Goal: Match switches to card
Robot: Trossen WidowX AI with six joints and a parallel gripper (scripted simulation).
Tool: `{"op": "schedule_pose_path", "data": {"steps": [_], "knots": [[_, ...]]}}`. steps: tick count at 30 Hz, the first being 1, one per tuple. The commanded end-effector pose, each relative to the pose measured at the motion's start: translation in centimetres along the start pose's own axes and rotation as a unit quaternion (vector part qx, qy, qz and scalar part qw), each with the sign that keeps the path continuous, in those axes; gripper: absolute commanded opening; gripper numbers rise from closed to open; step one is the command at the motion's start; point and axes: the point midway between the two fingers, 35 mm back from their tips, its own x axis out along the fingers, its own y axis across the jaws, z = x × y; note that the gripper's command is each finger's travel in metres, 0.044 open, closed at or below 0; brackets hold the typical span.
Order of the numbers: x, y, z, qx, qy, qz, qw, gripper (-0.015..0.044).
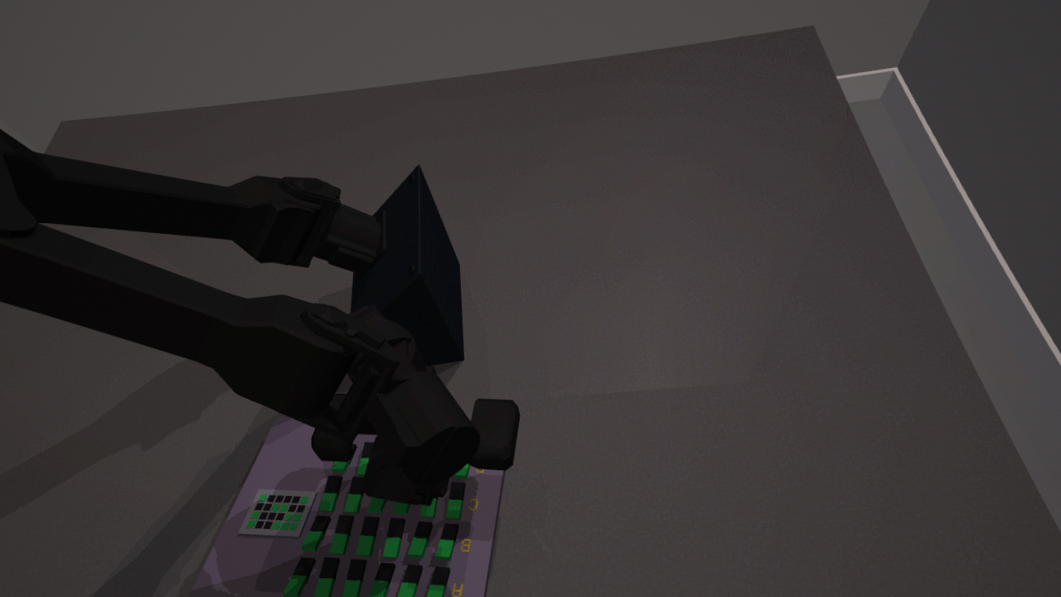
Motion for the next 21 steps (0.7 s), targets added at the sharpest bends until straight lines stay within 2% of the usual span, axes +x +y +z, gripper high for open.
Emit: {"op": "schedule_pose_path", "data": {"steps": [1, 7, 12, 16, 21], "knots": [[0.2, -0.1, -0.1, -0.003, 0.000, -0.003, 1.000, 0.0000], [-0.2, 0.0, 0.0, 0.000, 0.000, 0.000, 1.000, 0.0000], [-6.1, 0.1, -0.4, -0.004, -0.012, -0.001, 1.000, 0.0000], [-6.4, 0.0, -0.4, -0.004, -0.012, -0.001, 1.000, 0.0000], [-7.1, -3.2, 3.9, -0.004, -0.013, -0.001, 1.000, 0.0000]]}}
